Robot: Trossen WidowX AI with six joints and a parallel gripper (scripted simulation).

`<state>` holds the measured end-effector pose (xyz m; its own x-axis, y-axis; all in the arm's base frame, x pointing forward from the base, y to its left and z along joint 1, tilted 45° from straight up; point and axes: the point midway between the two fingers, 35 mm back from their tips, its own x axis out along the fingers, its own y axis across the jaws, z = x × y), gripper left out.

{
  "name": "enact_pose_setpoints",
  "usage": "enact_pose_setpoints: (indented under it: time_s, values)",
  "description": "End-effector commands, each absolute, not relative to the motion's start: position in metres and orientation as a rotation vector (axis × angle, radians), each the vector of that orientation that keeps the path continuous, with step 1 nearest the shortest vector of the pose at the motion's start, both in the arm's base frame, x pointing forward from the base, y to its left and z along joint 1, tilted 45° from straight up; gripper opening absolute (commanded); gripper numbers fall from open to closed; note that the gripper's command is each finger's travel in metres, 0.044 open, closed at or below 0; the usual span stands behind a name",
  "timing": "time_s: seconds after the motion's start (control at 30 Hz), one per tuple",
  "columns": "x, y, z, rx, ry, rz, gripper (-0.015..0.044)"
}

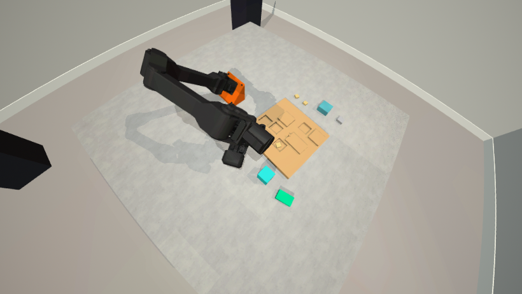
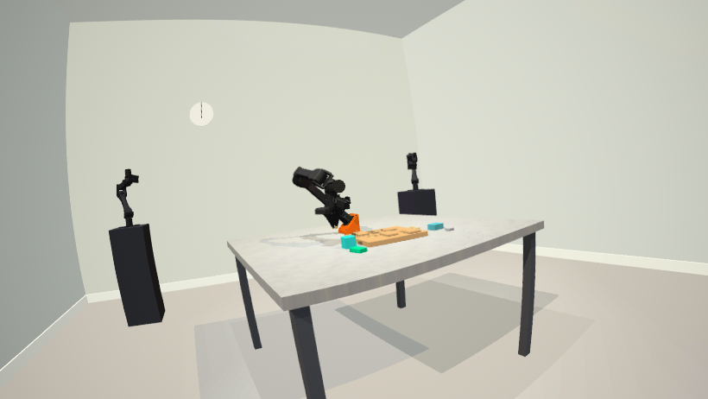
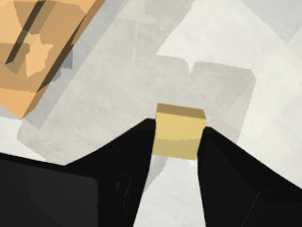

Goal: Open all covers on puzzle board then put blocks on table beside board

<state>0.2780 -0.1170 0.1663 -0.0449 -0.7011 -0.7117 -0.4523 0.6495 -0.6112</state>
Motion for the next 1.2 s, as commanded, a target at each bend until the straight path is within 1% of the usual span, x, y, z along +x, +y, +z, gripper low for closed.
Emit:
enact_pose_setpoints:
  time_s: [0.0,1.17]
  values:
    - [0.278,-0.122,0.161,-0.956,1.683,-0.259,0.008]
    - [0.272,-0.163,0.123,-0.961,1.683,-0.266,0.008]
